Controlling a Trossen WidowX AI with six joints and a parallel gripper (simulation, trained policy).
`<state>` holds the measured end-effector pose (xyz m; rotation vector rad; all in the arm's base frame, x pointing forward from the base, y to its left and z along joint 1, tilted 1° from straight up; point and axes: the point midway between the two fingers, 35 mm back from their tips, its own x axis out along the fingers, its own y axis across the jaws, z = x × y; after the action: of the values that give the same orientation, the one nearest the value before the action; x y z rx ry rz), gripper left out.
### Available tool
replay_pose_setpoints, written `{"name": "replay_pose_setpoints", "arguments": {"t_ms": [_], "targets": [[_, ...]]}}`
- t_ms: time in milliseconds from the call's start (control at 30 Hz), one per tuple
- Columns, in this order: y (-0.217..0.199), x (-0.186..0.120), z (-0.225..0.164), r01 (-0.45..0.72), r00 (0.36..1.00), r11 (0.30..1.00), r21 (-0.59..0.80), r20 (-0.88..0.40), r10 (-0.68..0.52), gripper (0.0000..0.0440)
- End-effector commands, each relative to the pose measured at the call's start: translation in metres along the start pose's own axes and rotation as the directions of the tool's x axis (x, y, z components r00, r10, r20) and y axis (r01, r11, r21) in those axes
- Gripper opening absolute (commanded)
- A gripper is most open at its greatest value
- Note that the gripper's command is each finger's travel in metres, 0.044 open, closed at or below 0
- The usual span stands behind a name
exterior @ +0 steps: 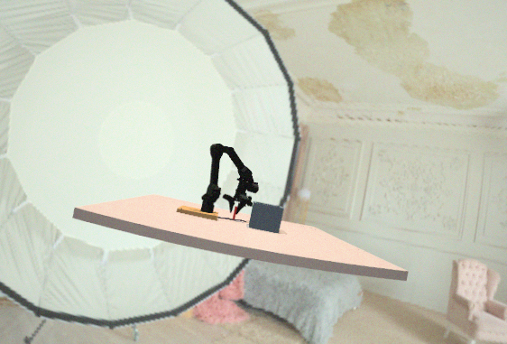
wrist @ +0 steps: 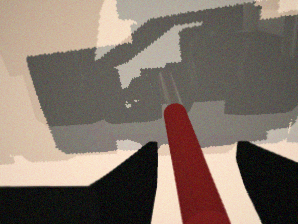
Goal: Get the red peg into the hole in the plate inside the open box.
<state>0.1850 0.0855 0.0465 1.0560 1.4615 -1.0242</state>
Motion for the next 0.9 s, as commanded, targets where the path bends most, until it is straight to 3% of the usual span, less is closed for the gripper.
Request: {"name": "replay_pose_setpoints", "arguments": {"t_ms": [0,133,867], "targets": [[0.002,0.002,0.001,0.003,1.0,1.0,-0.011,0.002,-0.003,0.0119],[0.007,0.0,-0.001,-0.008,1.0,0.999,-0.032,-0.007,0.008,0.0022],[0.03,-0.092,0.005,-0.291,0.956,0.955,-0.055,-0.062,0.288,0.0]]}}
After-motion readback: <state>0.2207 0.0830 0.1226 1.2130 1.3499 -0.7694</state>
